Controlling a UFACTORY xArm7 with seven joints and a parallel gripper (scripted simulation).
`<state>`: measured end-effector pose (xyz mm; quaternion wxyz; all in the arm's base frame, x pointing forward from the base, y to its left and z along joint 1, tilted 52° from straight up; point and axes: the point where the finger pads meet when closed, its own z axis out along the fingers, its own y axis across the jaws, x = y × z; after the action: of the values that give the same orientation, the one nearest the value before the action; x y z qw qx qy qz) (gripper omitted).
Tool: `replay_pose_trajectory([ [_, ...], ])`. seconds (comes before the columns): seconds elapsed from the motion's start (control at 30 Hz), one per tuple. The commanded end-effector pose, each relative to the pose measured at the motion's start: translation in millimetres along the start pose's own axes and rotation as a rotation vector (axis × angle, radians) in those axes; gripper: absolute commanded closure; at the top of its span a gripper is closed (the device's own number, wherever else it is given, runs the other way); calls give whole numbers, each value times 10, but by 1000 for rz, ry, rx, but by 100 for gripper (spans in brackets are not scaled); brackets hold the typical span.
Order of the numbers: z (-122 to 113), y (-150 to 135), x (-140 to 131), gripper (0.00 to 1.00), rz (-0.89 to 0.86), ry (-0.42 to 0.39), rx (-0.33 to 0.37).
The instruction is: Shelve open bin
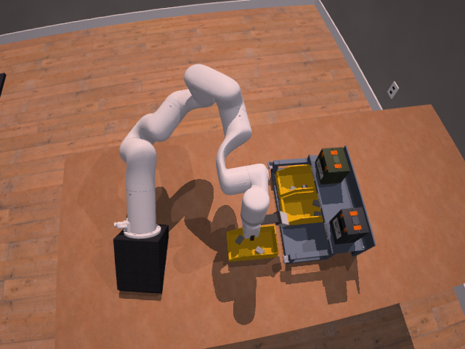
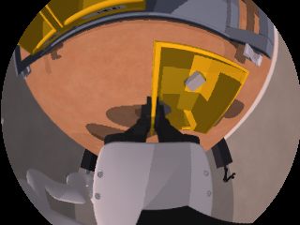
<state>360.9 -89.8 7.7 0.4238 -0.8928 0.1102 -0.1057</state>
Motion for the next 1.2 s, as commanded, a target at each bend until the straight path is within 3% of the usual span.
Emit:
replay_pose_trajectory([
  [0.0,1,-9,14,100,-3,2,2],
  [1.17,59,1,44,100,-3,3,1],
])
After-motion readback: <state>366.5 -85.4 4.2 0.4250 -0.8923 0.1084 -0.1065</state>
